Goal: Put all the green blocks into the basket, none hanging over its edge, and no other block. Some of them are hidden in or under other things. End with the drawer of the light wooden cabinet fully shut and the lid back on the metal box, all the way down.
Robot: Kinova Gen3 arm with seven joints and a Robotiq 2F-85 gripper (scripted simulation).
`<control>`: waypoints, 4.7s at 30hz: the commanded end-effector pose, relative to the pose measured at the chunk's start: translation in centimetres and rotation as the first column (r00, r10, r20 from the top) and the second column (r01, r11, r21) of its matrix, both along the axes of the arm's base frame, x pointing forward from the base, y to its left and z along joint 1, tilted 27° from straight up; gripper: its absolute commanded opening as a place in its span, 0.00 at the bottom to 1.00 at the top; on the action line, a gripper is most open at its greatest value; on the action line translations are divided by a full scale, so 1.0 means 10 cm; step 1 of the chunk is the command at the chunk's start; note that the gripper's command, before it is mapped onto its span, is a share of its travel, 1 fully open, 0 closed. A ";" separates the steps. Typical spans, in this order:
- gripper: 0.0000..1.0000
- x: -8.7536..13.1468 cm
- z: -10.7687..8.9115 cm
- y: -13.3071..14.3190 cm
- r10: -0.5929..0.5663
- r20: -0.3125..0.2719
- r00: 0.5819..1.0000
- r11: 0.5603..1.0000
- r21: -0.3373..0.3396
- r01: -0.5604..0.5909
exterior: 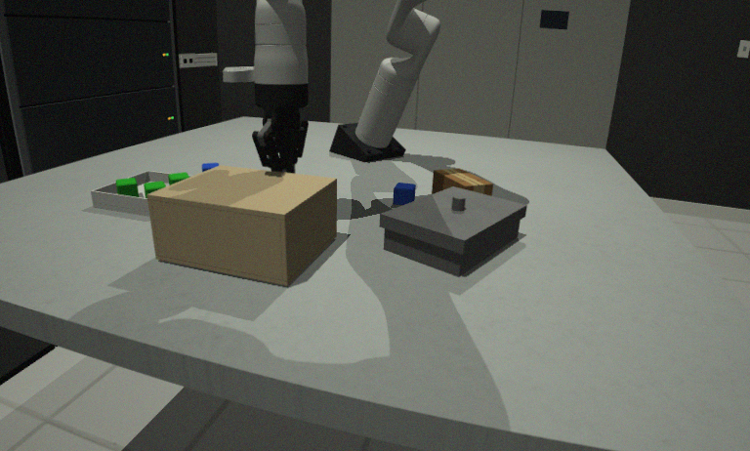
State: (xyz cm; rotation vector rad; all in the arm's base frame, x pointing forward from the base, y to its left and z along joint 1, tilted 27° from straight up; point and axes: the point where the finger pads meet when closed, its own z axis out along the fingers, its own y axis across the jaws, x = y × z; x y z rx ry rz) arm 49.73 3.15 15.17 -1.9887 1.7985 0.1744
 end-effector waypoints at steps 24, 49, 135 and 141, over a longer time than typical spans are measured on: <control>0.30 -0.01 0.01 0.00 0.002 -0.006 1.000 1.000 0.001 -0.002; 0.30 -0.05 0.26 -0.11 0.004 -0.003 1.000 1.000 -0.001 -0.004; 0.30 -0.95 1.09 -0.73 0.001 -0.006 1.000 1.000 0.003 -0.001; 0.30 -0.95 1.09 -0.73 0.001 -0.006 1.000 1.000 0.003 -0.001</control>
